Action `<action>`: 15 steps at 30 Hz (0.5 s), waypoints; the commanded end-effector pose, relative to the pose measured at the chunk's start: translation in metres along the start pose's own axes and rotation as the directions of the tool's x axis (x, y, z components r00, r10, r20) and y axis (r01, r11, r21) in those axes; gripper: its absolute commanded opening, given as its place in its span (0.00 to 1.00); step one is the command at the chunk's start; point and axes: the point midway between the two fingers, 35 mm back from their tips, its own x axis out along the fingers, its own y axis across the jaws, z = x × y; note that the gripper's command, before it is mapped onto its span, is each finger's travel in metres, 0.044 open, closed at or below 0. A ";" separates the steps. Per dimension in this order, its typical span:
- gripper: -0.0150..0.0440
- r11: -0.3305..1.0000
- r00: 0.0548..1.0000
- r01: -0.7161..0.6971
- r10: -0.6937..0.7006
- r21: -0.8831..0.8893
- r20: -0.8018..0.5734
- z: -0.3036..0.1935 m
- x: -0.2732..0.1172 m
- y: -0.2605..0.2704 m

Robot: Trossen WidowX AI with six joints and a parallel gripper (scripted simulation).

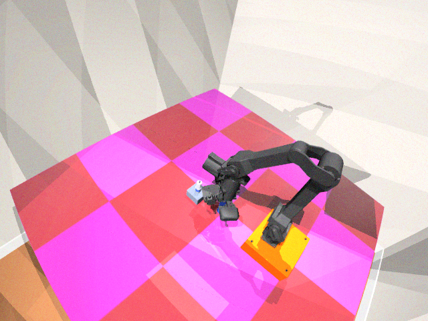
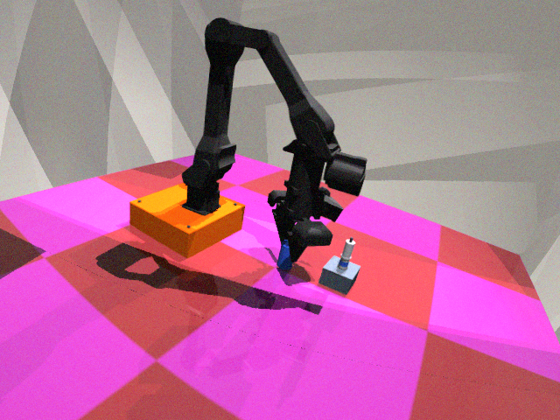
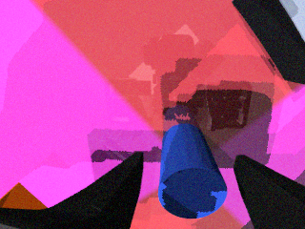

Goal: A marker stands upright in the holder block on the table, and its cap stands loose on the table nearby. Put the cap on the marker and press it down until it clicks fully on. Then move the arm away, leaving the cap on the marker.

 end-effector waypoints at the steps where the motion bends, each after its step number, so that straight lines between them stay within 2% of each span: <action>1: 0.69 1.000 1.000 0.001 -0.001 -0.004 -0.008 -0.002 0.007 0.001; 7: 0.69 1.000 1.000 0.001 -0.001 -0.004 -0.008 -0.003 0.014 0.001; 11: 0.51 1.000 1.000 0.001 -0.001 -0.004 -0.008 -0.003 0.014 0.001; 15: 0.47 1.000 1.000 0.001 -0.001 -0.004 -0.008 -0.003 0.014 0.001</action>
